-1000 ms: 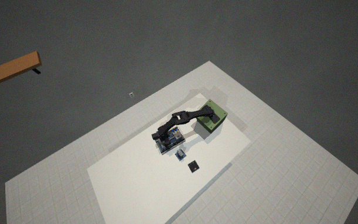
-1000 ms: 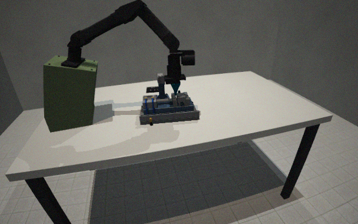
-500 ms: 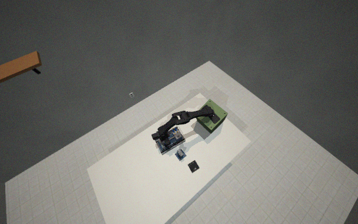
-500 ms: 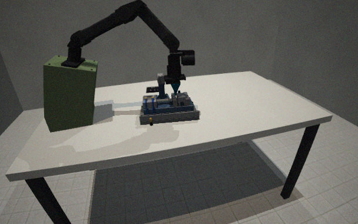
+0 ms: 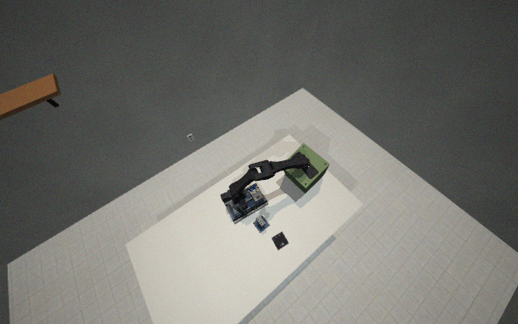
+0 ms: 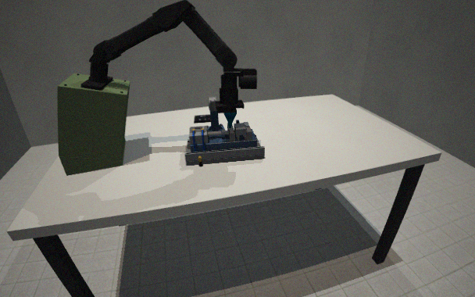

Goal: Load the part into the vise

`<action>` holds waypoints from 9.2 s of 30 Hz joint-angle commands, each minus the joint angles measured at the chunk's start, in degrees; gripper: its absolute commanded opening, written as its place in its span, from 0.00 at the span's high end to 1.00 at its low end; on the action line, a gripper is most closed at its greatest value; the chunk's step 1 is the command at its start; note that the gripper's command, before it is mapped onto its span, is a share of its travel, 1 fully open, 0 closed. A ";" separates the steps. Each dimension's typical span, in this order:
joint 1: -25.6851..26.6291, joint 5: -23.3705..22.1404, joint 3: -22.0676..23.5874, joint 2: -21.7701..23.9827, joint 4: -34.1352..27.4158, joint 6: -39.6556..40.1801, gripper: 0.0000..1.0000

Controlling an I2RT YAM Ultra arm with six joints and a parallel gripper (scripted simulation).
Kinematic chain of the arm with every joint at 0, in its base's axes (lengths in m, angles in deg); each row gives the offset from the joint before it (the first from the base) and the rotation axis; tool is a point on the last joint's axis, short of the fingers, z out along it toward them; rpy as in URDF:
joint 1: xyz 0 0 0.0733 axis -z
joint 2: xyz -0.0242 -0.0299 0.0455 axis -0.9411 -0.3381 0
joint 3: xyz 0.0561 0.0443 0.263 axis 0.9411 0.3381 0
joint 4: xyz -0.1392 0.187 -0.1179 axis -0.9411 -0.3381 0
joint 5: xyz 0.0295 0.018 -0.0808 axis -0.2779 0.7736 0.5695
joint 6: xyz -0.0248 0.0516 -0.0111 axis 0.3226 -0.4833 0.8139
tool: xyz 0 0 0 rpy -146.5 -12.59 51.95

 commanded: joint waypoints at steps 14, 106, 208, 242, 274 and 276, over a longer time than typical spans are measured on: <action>0.31 -0.67 -0.49 2.57 0.51 -0.10 1.00; 0.14 -0.67 -4.01 0.07 -1.52 -0.23 1.00; -0.35 -0.64 -4.88 -1.38 -0.97 -0.37 1.00; -0.44 -0.60 -8.80 -3.42 -3.06 -0.52 1.00; -0.56 -0.60 -11.18 -4.16 -3.06 -0.56 1.00; -0.57 -0.60 -11.21 -4.22 -3.04 -0.56 1.00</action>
